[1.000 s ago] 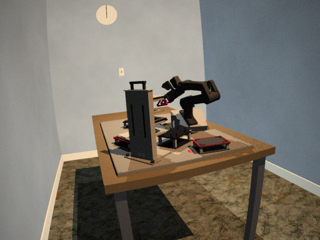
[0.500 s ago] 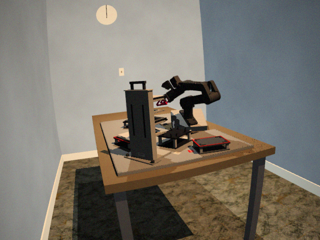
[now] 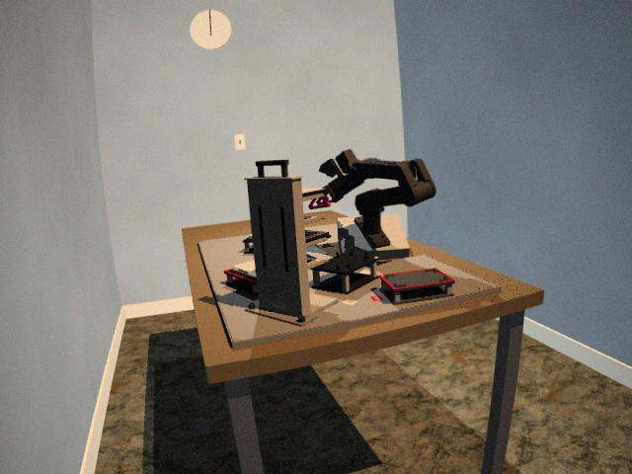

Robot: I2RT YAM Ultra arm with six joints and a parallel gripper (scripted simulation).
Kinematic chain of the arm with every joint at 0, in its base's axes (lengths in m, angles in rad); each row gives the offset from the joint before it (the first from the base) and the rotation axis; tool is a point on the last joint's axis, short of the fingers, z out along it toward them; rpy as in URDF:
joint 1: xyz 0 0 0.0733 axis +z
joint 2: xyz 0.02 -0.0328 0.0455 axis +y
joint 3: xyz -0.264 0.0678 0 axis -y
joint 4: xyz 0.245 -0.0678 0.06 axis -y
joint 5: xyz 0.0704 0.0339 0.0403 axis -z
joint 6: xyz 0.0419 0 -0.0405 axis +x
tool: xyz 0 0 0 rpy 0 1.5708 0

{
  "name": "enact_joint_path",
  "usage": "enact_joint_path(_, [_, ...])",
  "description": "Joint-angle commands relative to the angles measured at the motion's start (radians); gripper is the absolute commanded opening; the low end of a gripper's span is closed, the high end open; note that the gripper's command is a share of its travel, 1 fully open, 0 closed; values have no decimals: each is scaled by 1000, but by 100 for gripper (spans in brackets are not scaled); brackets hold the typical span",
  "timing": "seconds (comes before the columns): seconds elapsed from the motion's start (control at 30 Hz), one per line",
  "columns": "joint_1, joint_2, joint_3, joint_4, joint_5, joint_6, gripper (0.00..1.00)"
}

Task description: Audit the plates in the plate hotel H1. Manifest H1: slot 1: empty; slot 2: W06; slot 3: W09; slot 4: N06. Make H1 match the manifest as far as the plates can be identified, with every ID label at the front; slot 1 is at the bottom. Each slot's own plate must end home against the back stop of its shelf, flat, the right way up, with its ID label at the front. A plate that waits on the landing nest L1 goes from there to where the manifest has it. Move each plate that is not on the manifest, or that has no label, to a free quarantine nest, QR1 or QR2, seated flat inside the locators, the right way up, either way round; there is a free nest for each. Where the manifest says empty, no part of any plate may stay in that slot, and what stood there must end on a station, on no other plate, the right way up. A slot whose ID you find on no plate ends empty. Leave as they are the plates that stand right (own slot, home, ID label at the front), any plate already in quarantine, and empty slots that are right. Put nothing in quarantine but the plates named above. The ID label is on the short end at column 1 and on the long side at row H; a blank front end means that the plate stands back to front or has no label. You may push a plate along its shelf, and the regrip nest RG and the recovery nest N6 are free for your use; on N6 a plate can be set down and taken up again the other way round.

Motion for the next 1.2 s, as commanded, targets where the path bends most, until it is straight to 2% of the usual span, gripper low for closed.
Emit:
enact_joint_path(0.0, [2,1,9,7,0,5,100])
enact_joint_path(0.03, [12,-20,-19,22,6,11,100])
enact_joint_path(0.23, [27,-39,-37,41,16,27,100])
enact_joint_path(0.6, [68,-95,-122,86,42,66,100])
enact_joint_path(0.63, [53,-68,-100,62,30,44,100])
enact_joint_path(1.17, [53,-68,-100,62,30,44,100])
